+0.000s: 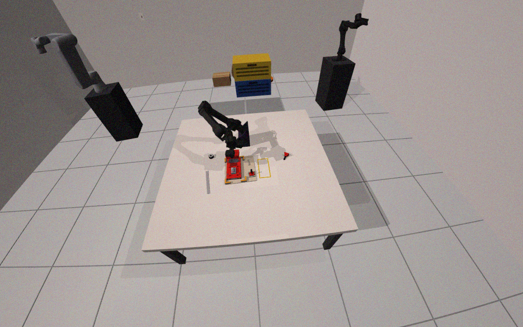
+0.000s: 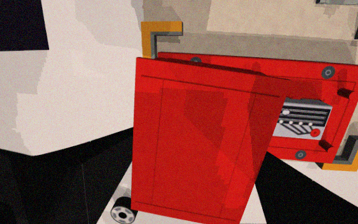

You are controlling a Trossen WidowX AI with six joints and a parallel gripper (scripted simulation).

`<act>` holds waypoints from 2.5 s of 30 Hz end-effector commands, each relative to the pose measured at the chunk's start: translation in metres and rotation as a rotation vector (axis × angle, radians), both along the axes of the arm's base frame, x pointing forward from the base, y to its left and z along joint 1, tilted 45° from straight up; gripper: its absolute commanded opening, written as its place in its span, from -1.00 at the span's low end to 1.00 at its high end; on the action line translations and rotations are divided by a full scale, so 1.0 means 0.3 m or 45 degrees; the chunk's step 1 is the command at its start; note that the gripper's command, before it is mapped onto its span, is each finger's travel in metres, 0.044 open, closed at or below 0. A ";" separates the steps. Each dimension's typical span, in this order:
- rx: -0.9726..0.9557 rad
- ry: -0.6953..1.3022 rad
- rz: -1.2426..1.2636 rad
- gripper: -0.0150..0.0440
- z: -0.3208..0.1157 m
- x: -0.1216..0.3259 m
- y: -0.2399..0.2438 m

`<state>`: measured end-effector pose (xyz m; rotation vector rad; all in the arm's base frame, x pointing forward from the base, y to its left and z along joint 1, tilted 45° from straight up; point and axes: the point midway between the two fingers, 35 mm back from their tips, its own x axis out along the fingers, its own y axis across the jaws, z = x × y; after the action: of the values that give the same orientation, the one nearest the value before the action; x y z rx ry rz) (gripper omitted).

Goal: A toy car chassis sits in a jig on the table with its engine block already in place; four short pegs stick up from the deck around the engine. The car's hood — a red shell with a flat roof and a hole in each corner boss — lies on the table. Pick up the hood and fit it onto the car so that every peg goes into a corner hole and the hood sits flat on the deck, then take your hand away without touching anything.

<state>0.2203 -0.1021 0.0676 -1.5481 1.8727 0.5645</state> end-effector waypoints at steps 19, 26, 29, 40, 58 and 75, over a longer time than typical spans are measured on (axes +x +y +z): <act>-0.074 -0.500 -0.499 -0.49 0.016 0.124 -0.017; -0.101 -0.681 -0.679 -0.49 0.021 0.167 -0.025; -0.112 -0.759 -0.757 -0.49 0.023 0.186 -0.029; -0.154 -1.043 -1.040 -0.49 0.027 0.252 -0.045; -0.197 -1.340 -1.336 -0.49 0.022 0.318 -0.067; -0.199 -1.341 -1.334 -0.49 -0.092 0.301 -0.176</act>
<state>0.3103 -0.1544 0.0409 -0.4895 1.5231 -0.7483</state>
